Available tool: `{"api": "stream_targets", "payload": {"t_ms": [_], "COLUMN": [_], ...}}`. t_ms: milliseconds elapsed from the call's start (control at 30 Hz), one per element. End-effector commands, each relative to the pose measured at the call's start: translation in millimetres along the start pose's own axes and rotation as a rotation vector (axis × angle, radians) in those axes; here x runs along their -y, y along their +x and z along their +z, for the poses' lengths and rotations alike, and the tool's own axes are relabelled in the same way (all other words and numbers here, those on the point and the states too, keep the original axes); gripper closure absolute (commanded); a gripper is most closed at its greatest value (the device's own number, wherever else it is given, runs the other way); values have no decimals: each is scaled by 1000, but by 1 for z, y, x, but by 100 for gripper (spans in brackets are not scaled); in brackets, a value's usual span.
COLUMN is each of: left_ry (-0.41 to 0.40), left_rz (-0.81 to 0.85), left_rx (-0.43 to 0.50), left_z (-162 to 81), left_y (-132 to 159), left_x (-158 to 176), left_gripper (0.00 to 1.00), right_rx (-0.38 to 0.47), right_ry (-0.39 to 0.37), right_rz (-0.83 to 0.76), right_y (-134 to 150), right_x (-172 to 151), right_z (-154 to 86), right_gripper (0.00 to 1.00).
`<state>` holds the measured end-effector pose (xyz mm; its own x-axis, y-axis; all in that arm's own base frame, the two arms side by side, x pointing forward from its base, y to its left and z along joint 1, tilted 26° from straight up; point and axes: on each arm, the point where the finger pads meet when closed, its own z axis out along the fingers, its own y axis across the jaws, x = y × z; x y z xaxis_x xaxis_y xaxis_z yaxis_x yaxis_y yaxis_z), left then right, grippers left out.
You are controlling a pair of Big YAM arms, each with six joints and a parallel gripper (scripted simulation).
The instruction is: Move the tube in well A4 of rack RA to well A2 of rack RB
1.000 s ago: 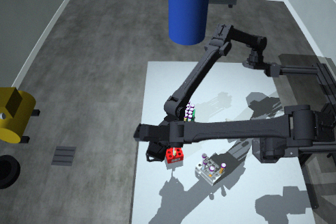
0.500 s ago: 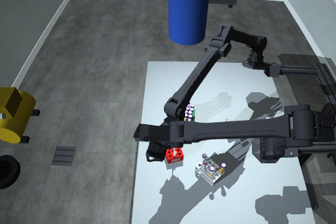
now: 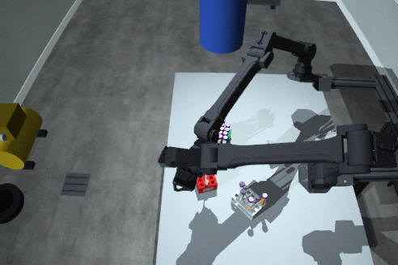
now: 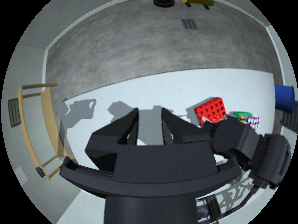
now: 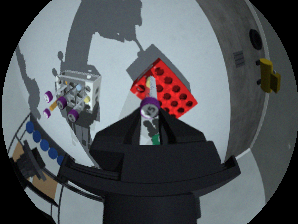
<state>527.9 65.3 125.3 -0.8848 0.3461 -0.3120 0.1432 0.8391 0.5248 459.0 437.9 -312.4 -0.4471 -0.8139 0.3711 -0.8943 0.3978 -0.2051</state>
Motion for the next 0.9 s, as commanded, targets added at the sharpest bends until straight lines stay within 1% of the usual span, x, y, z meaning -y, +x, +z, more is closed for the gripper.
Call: {"api": "stream_targets", "payload": {"t_ms": [0,233,400,533,867], "left_ry": [-11,-11,-11,-11,-11], "left_rz": [-13,-13,-13,-13,-13], "left_rx": [31,31,31,31,31], "left_z": [-8,-8,-8,-8,-8], "left_y": [-15,-15,-15,-15,-15], "left_x": [-8,-8,-8,-8,-8], "left_gripper": [70,70,70,70,70], "right_rx": [32,35,-16,-3,-2], "right_ry": [6,7,-5,-2,1], "right_rz": [18,19,3,7,-2], "right_y": [-14,-14,5,0,-1], "right_x": [13,13,3,6,-1], "right_z": [6,9,30,23,21], "right_gripper": [100,100,100,100,100]}}
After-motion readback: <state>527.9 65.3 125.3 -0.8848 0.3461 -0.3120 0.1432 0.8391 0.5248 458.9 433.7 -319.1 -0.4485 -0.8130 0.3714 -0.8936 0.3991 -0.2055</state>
